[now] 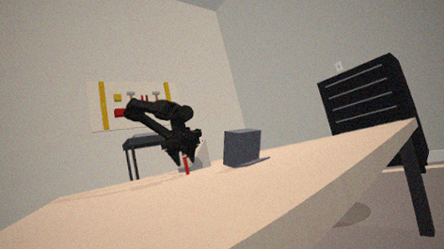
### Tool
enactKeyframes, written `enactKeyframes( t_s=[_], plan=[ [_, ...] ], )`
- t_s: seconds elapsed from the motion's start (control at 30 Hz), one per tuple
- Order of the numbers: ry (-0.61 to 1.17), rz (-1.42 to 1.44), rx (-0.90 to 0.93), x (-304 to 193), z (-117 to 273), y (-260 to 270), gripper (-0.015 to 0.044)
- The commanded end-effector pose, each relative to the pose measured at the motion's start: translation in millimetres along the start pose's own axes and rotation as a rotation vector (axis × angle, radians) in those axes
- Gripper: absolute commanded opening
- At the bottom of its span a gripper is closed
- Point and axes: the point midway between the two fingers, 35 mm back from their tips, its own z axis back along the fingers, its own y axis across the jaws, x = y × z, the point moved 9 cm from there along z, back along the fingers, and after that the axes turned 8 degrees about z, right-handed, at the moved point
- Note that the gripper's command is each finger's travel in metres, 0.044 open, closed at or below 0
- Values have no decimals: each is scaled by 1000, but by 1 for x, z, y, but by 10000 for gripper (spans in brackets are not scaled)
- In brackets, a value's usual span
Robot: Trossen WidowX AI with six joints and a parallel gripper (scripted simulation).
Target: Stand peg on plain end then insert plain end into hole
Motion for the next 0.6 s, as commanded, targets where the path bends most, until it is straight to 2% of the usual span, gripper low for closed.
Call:
enactKeyframes(
  t_s=[0.0,0.47,0.57],
  plan=[
    [0,0,0,0,0,0,414],
    [0,0,0,0,0,0,46],
    [0,0,0,0,0,0,26]
  ],
)
